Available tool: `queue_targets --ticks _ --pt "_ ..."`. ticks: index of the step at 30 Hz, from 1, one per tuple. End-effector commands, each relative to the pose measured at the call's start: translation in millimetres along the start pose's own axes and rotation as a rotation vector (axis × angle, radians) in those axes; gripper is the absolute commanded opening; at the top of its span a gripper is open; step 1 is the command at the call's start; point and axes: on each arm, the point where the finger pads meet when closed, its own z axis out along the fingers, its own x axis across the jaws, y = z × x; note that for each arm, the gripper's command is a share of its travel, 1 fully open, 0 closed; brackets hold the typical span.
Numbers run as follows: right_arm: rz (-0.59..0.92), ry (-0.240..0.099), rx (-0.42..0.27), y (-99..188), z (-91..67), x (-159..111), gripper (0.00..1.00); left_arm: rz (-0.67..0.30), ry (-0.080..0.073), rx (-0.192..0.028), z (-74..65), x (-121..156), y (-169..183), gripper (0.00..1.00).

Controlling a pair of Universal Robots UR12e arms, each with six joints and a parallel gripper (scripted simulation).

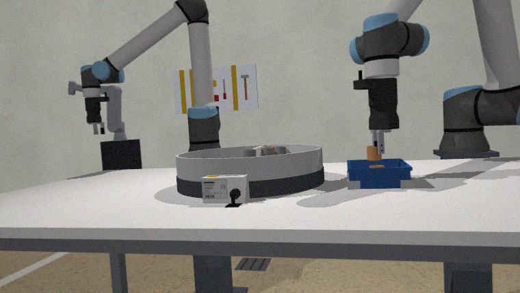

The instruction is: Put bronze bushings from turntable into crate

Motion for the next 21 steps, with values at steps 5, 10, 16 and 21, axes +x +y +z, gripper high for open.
queue_targets --ticks 5,10,16,21 --pt "-0.001 0.0 0.001 0.2 0.3 0.6 1.0 0.001 0.0 0.006 -3.9 1.6 -3.9 0.0" --pt "-0.001 0.0 0.001 0.2 0.3 0.6 1.0 0.001 0.0 0.006 -3.9 1.6 -3.9 0.0" --pt "-0.001 0.0 0.001 0.2 0.3 0.6 1.0 0.001 0.0 0.006 -3.7 1.6 -3.9 0.0" --pt "-0.001 0.0 0.001 0.2 0.3 0.6 1.0 0.001 0.0 0.004 0.2 1.7 -3.1 0.0"
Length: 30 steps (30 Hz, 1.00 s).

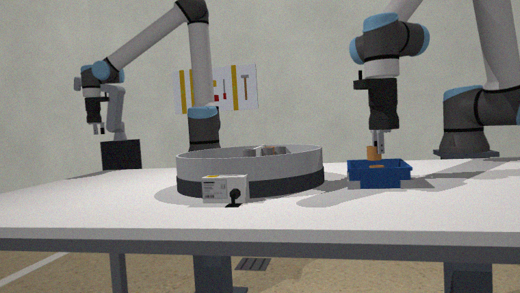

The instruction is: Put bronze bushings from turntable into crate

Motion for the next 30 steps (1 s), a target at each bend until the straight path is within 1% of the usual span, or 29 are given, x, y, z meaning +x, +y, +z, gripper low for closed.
queue_targets --ticks 1,8,10,24,30 --pt "-0.001 0.0 0.001 0.2 0.3 0.6 1.0 0.001 0.0 0.003 1.7 1.7 -2.6 0.0" --pt "-0.001 0.0 0.001 0.2 0.3 0.6 1.0 0.001 0.0 -0.001 12.7 1.8 -0.3 0.0" --pt "-0.001 0.0 0.001 0.2 0.3 0.6 1.0 0.001 0.0 -0.001 12.7 1.8 -0.3 0.0" --pt "-0.001 0.0 0.001 0.2 0.3 0.6 1.0 0.001 0.0 -0.001 36.3 1.8 -0.1 0.0" --pt "-0.001 0.0 0.001 0.2 0.3 0.6 1.0 0.001 0.0 0.003 37.6 1.8 -1.5 0.0"
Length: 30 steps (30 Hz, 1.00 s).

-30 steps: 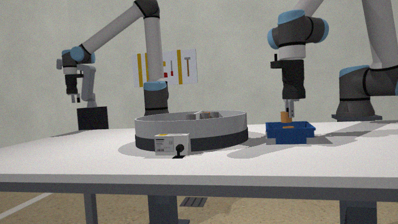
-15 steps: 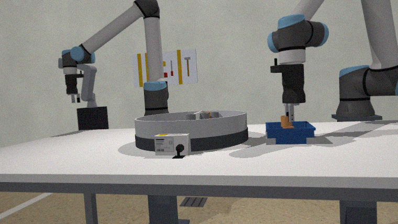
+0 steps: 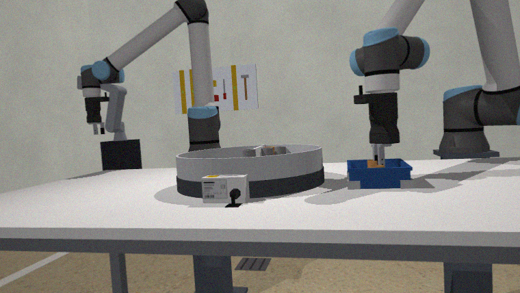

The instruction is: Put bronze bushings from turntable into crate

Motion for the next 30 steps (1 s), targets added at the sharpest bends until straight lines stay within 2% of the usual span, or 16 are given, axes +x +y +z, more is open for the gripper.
queue_targets --ticks 1,30 --pt "-0.001 0.0 0.001 0.2 0.3 0.6 1.0 0.001 0.0 0.006 -0.2 1.8 -1.4 0.0" --pt "-0.001 0.0 0.001 0.2 0.3 0.6 1.0 0.001 0.0 0.005 1.4 1.8 -1.0 0.0"
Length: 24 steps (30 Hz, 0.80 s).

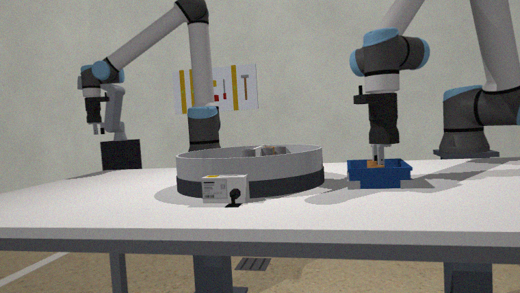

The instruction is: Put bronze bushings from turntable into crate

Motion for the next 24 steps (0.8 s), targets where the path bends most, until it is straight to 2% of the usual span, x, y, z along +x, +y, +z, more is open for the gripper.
queue_targets --ticks 1,24 --pt "-0.001 0.0 0.001 0.2 0.3 0.6 1.0 0.001 0.0 -0.001 0.9 1.9 0.9 0.0" --pt "-0.001 0.0 0.001 0.2 0.3 0.6 1.0 0.001 0.0 -0.001 3.6 2.0 3.6 0.0"
